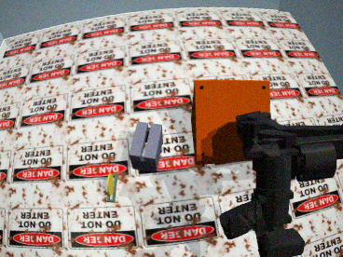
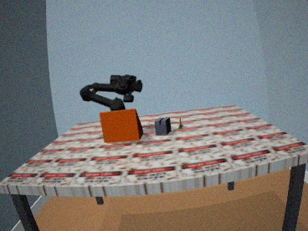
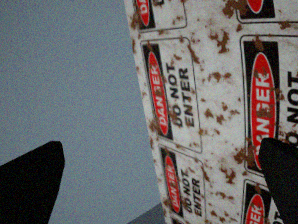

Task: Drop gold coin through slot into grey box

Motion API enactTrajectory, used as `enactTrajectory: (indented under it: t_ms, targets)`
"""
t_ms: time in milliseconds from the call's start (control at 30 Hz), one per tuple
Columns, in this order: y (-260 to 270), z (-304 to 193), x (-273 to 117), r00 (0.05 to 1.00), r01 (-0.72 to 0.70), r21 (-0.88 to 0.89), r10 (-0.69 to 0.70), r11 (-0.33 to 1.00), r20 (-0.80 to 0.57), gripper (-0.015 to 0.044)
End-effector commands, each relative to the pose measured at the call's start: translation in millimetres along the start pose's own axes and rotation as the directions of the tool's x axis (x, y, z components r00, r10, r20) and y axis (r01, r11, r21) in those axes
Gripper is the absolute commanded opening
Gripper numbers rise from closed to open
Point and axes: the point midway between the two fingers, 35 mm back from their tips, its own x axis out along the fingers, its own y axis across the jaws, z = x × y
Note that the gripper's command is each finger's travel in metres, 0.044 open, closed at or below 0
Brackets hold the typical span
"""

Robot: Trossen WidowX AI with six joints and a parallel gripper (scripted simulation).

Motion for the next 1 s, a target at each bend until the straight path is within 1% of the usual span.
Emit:
enactTrajectory:
  t_ms: [0,100,267,400,633,967]
  targets:
    - [0.4,1.8,0.0,1.000,-0.002,-0.007,0.002,1.000,0.002,0.0374]
    - [12.1,24.5,0.3,0.999,-0.024,-0.089,0.027,0.996,0.034,0.0295]
    - [37.1,74.9,-1.8,0.989,-0.035,-0.254,0.071,0.966,0.133,0.0164]
    - [50.4,124.5,-10.5,0.960,-0.002,-0.376,0.107,0.927,0.259,0.0161]
    - [53.9,159.1,-19.8,0.929,0.060,-0.443,0.113,0.895,0.354,0.0161]
    - [46.0,216.9,-36.2,0.873,0.263,-0.542,0.041,0.798,0.485,0.0161]
